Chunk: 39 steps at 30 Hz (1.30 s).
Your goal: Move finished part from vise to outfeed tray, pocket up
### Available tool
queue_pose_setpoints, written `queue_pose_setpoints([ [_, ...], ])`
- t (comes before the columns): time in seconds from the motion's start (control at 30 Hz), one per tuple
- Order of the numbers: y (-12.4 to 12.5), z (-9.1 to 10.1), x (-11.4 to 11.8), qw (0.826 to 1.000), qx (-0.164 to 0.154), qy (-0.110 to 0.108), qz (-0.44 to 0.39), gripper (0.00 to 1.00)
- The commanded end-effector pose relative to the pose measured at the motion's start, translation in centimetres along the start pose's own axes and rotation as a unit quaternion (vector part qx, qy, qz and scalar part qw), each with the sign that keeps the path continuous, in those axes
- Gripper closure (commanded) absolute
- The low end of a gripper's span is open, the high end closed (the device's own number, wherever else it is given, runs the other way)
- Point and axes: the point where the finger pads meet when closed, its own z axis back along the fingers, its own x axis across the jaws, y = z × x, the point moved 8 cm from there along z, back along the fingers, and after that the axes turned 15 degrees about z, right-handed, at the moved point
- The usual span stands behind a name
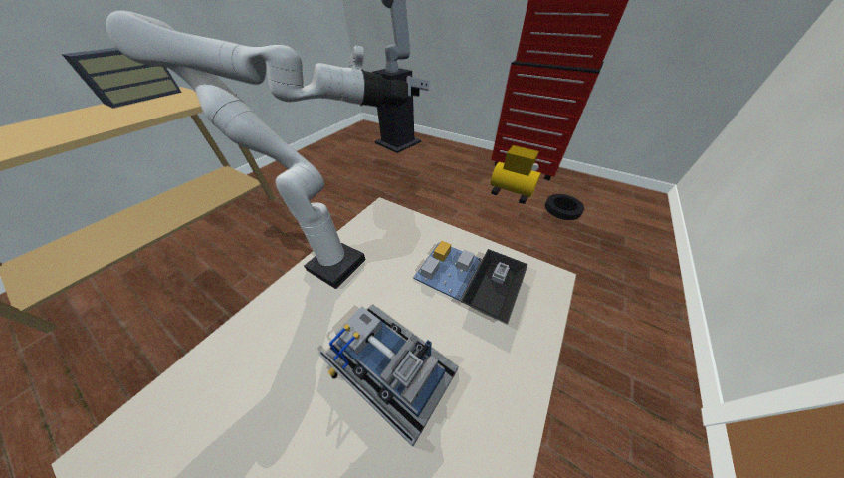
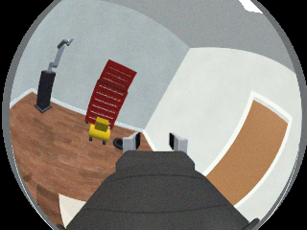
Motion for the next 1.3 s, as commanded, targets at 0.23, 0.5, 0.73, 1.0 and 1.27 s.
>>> queue_pose_setpoints([
  [0.23,0.0,0.0,0.0,1.000,0.000,0.000,0.000,0.00],
  [0.5,0.0,0.0,0.0,1.000,0.000,0.000,0.000,0.00],
  [0.73,0.0,-0.1,0.3,1.000,0.000,0.001,0.000,0.00],
  [1.0,-0.2,-1.0,3.3,1.000,-0.004,0.009,0.003,0.00],
  [1.27,-2.1,-2.5,8.2,1.000,-0.018,0.020,0.008,0.00],
])
